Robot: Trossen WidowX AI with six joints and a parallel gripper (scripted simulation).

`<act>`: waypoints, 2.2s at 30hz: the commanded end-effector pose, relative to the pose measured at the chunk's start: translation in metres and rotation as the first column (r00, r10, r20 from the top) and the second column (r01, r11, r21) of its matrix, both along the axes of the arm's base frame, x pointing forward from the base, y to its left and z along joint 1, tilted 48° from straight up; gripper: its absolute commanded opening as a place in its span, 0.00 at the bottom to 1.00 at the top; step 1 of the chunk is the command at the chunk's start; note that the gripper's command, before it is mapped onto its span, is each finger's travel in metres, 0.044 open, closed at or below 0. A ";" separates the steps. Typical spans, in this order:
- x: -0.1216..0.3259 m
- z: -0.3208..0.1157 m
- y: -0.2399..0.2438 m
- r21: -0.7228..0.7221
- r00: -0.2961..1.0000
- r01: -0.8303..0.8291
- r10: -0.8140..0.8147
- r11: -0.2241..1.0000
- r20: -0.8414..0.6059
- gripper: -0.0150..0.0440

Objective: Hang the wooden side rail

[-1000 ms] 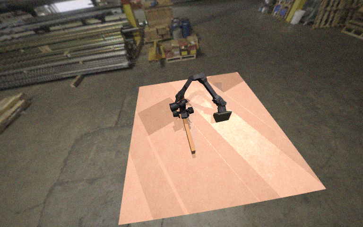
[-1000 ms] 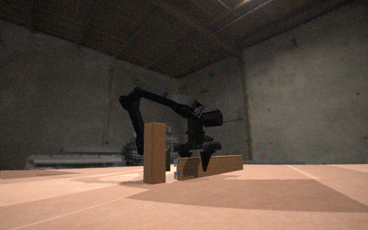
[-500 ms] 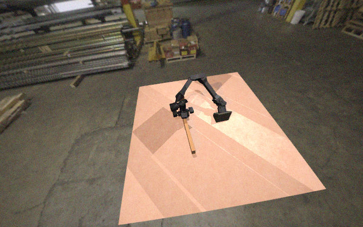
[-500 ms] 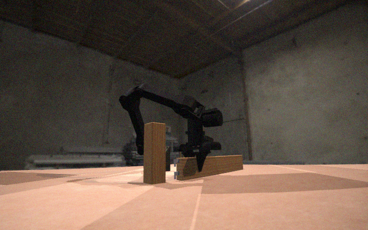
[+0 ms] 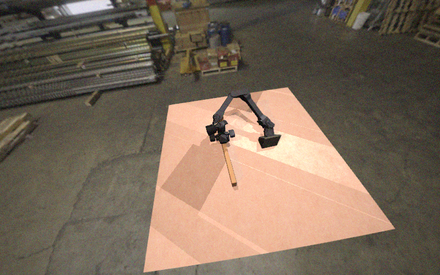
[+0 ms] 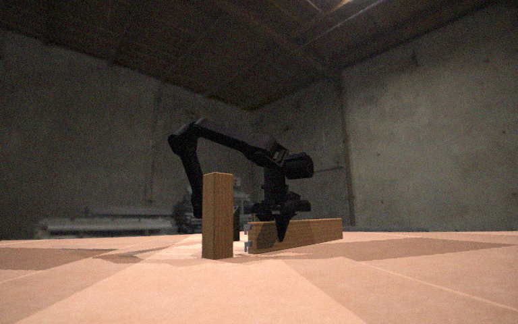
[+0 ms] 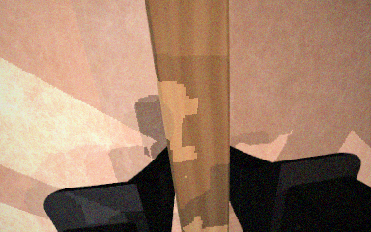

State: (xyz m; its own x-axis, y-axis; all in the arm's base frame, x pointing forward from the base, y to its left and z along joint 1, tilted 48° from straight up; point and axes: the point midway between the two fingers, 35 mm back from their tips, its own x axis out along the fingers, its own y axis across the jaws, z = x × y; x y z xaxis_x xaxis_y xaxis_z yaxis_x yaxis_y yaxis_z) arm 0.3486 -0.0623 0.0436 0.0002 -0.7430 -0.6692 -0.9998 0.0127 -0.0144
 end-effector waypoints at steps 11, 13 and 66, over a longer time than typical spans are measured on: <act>-0.002 0.000 0.000 0.001 0.997 0.052 -0.052 0.999 0.062 0.25; -0.003 0.000 0.000 0.001 0.997 0.052 -0.052 0.999 0.062 0.25; -0.007 0.003 0.004 0.001 0.997 0.052 -0.052 0.999 0.062 0.25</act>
